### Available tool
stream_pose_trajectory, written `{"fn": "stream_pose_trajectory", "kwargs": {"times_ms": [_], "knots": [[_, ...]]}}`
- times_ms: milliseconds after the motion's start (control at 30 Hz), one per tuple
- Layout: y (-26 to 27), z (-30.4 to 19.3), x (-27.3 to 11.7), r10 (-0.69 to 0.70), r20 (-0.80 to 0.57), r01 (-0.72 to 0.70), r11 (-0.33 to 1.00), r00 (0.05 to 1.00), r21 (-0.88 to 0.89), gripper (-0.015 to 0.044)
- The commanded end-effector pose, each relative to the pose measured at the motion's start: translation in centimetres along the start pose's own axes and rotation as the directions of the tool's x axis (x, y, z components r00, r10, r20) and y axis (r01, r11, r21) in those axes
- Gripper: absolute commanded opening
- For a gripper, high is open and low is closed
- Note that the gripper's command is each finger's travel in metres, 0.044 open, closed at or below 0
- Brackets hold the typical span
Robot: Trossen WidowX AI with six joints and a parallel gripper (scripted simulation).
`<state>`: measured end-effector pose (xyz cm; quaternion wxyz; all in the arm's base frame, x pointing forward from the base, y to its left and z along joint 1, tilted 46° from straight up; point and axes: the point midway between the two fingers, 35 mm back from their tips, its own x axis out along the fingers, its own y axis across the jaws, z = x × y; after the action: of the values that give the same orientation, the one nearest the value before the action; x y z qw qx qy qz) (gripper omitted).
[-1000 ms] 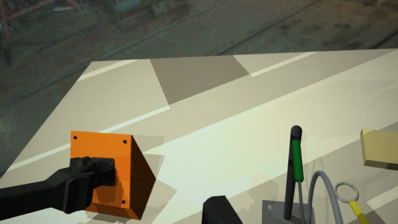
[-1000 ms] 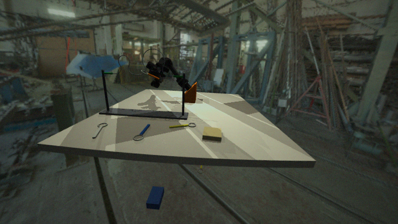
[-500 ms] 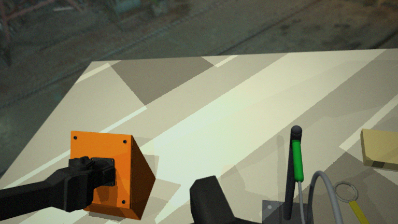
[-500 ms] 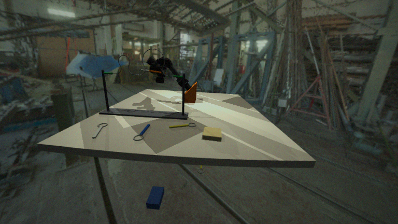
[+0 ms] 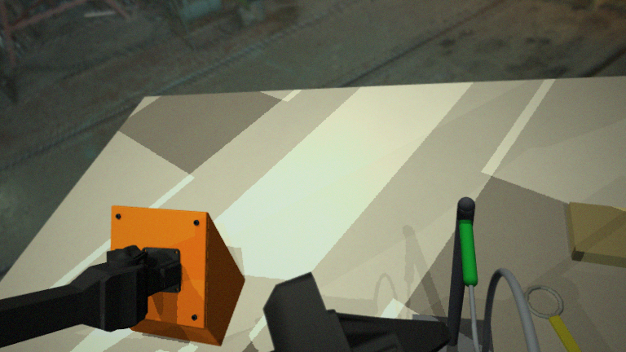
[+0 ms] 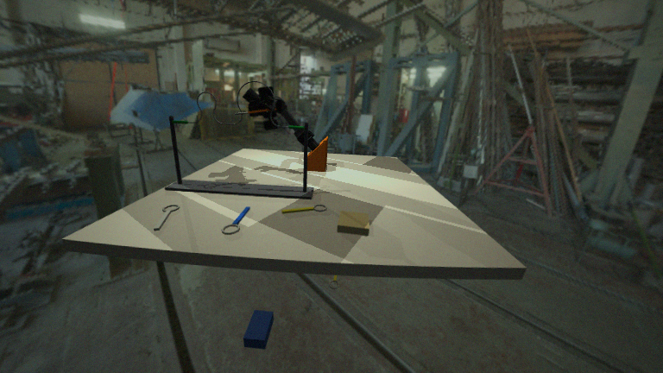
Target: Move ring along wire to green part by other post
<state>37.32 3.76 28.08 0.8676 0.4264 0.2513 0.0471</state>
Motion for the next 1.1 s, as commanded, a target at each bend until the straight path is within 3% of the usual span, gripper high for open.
{"fn": "stream_pose_trajectory", "kwargs": {"times_ms": [0,433,1067], "knots": [[1.3,0.0,-0.2,0.039,-0.008,-0.039,0.998,0.999,0.057,-0.015],[3.7,0.5,-0.8,0.093,-0.015,-0.09,0.985,0.996,0.151,-0.015],[3.9,0.6,-0.8,0.02,-0.006,-0.02,1.0,1.0,0.023,-0.015]]}}
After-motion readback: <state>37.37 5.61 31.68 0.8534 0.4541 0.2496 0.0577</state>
